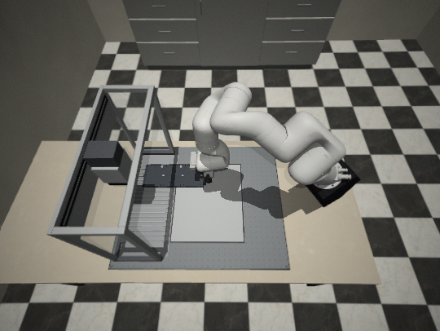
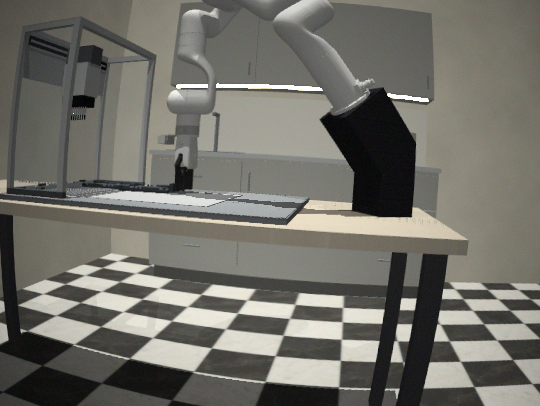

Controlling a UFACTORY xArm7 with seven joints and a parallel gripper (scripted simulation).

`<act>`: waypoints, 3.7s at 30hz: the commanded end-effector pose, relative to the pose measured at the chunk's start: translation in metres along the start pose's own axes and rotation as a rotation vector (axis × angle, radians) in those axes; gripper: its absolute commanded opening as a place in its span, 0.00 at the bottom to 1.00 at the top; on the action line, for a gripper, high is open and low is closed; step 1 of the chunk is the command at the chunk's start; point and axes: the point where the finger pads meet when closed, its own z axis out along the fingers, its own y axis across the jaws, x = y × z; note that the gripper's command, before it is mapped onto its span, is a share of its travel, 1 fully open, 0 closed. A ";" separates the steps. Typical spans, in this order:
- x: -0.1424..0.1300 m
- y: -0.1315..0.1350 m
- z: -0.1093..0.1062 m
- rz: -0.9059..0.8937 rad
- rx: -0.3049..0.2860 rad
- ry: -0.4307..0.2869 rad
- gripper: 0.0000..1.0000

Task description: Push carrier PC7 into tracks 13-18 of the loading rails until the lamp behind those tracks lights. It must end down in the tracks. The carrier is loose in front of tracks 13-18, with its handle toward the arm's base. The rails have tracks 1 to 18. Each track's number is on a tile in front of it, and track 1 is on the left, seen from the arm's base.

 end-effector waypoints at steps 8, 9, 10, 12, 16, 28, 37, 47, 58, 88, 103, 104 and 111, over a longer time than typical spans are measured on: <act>0.013 0.001 -0.001 0.000 -0.002 0.002 0.82; 0.013 0.001 -0.001 0.000 -0.002 0.002 0.82; 0.013 0.001 -0.001 0.000 -0.002 0.002 0.82; 0.015 0.001 -0.001 0.000 -0.002 0.002 0.82; 0.019 0.001 -0.001 0.000 -0.002 0.002 0.82; 0.023 0.001 -0.001 0.000 -0.002 0.002 0.82; 0.026 0.001 -0.001 0.000 -0.002 0.002 0.82; 0.029 0.001 -0.001 0.000 -0.002 0.002 0.82; 0.032 0.001 -0.001 0.000 -0.002 0.002 0.82; 0.035 0.001 -0.001 0.000 -0.003 0.002 0.82; 0.035 0.001 -0.001 0.000 -0.002 0.002 0.82; 0.035 0.001 -0.001 0.000 -0.002 0.002 0.82; 0.031 0.001 -0.001 0.000 -0.002 0.002 0.82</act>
